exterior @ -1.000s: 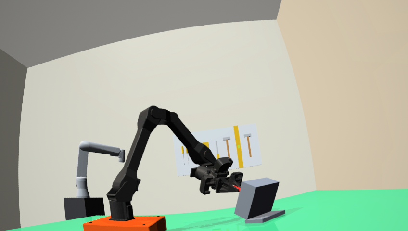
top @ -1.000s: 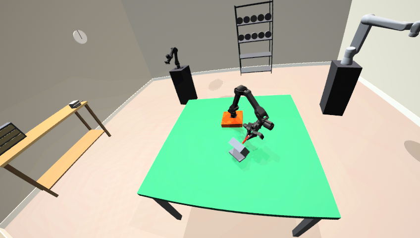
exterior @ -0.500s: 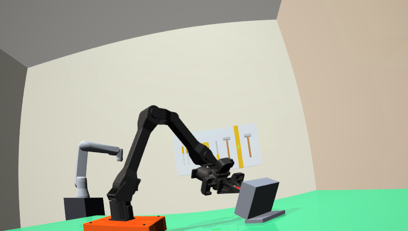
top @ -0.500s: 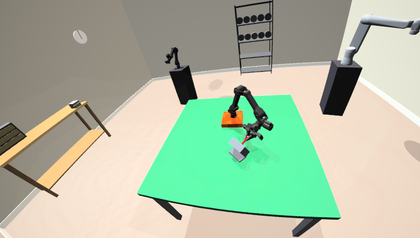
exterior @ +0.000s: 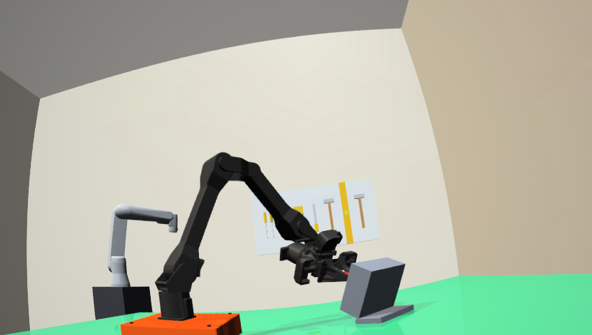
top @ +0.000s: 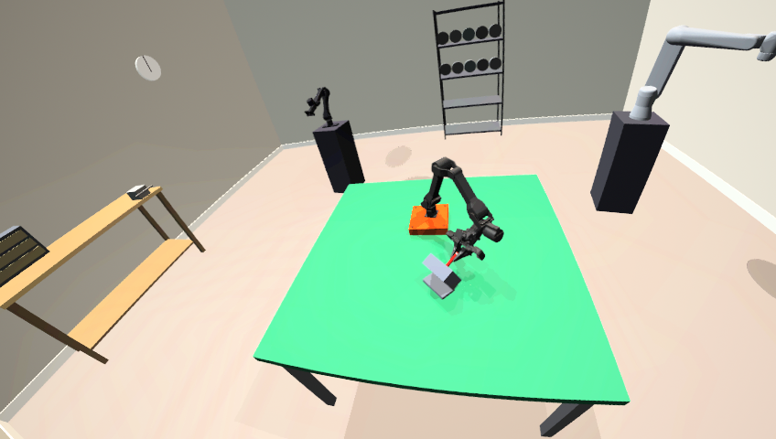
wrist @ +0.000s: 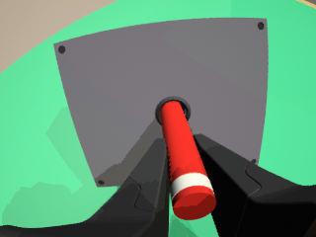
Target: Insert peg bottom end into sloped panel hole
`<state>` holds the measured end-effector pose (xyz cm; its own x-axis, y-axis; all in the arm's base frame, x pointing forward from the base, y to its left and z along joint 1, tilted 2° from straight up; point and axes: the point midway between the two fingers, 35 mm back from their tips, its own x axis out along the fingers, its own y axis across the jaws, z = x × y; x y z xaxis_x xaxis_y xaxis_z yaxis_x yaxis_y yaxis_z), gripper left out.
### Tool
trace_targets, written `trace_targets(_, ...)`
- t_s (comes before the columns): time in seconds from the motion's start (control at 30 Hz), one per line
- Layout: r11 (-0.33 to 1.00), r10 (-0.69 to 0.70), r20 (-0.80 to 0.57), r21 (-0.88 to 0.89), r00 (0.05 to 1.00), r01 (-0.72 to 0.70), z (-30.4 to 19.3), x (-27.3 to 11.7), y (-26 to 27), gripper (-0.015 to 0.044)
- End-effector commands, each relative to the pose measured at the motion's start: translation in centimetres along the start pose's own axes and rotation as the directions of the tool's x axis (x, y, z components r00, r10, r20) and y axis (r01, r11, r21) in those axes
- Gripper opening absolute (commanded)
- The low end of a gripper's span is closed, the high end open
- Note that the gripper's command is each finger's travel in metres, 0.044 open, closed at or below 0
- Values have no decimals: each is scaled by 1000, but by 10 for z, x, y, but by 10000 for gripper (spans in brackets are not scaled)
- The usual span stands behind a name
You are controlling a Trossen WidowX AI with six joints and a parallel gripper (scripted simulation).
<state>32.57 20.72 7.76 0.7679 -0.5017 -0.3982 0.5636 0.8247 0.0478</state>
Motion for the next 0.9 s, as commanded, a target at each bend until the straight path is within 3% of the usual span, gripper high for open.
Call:
trace_targets(0.0,1000,-4,-3,-5,1000,4,-1,4,-1,0)
trace_targets(0.87,1000,-4,-2,-5,1000,4,-1,18,-2,0)
